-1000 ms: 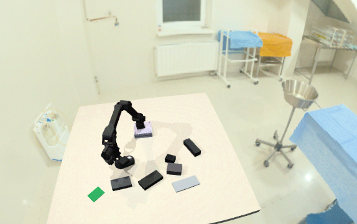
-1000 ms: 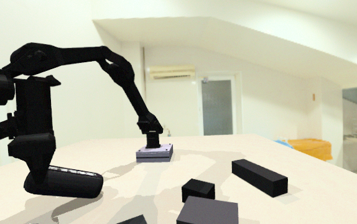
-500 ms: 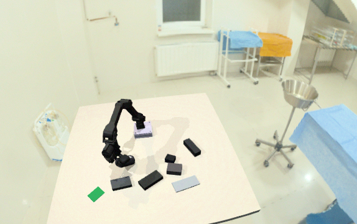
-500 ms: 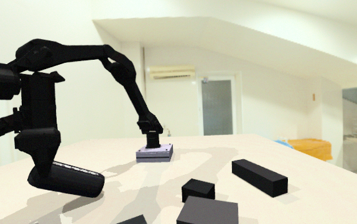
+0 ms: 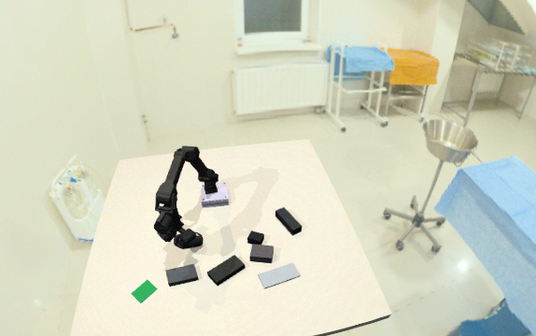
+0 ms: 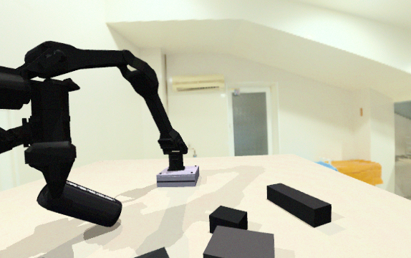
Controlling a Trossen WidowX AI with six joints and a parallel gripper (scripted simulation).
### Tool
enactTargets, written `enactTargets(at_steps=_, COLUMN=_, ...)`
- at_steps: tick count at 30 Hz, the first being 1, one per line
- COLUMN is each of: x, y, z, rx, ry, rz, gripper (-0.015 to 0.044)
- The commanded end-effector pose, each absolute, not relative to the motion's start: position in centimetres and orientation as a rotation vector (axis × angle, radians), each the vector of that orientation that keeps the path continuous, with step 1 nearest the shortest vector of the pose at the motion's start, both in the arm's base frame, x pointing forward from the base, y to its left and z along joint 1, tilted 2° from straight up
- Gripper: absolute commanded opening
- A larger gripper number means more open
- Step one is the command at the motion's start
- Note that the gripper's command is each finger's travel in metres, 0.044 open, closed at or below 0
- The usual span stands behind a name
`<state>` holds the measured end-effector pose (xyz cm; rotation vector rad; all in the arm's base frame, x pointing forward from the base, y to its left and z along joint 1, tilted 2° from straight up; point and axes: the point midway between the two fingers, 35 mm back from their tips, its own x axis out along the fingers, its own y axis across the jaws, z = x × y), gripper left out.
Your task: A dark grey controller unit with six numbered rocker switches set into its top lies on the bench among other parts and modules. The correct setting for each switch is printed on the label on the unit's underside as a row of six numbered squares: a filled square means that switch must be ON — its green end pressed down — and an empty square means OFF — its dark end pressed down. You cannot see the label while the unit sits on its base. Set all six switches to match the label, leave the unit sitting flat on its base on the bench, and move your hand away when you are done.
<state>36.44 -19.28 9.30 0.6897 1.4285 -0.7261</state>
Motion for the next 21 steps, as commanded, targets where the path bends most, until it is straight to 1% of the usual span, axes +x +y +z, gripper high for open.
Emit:
enactTargets(at_steps=1, x=36.0, y=-18.8, z=9.5, rx=0.697, ry=1.437, rz=-0.729, gripper=0.0335)
enactTargets(at_steps=21, x=35.2, y=-17.7, z=10.3, rx=0.697, ry=1.438, rz=-0.729, gripper=0.0335)
